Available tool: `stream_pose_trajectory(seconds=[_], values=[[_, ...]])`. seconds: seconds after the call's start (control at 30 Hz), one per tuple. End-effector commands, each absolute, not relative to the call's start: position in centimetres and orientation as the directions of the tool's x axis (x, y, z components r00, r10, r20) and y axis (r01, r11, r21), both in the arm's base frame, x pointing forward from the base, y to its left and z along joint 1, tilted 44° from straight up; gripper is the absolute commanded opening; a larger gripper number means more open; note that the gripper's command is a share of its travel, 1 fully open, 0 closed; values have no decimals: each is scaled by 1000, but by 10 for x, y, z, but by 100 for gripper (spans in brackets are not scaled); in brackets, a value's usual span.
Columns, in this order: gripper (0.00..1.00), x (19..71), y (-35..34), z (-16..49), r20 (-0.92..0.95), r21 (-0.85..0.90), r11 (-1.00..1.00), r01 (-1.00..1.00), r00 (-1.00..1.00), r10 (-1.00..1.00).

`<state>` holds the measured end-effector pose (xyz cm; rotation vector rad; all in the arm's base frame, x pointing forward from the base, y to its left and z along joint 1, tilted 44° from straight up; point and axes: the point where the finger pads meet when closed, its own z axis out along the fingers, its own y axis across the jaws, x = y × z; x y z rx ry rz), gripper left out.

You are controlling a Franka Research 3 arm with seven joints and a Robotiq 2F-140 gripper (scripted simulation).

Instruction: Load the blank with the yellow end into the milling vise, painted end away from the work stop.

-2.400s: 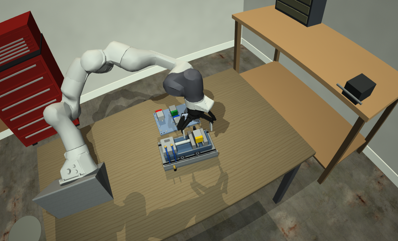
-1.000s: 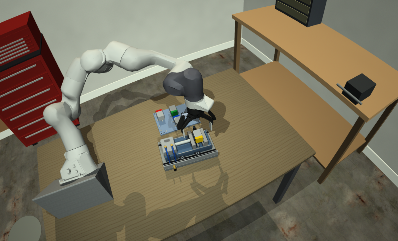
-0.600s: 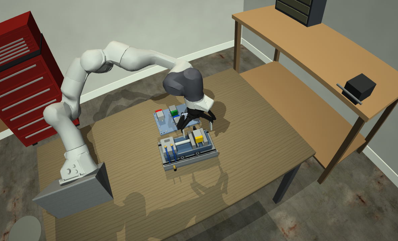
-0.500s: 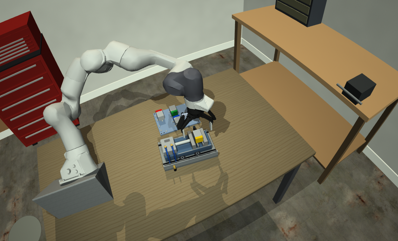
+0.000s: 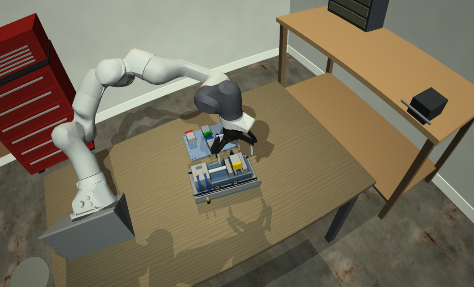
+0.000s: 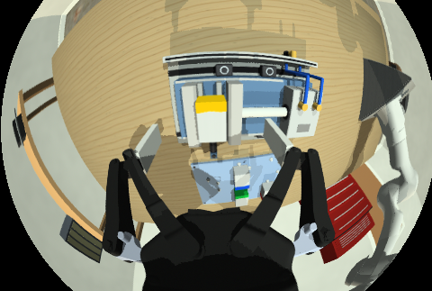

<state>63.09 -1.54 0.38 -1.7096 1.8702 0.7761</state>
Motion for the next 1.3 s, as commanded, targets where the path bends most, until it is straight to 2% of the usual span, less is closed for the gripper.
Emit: stream_pose_trajectory(seconds=[0.0, 1.27], values=[[100, 630, -18, 4, -687, 86, 56, -995, -100, -720], [100, 631, -19, 7, -687, 86, 56, -995, -100, -720]])
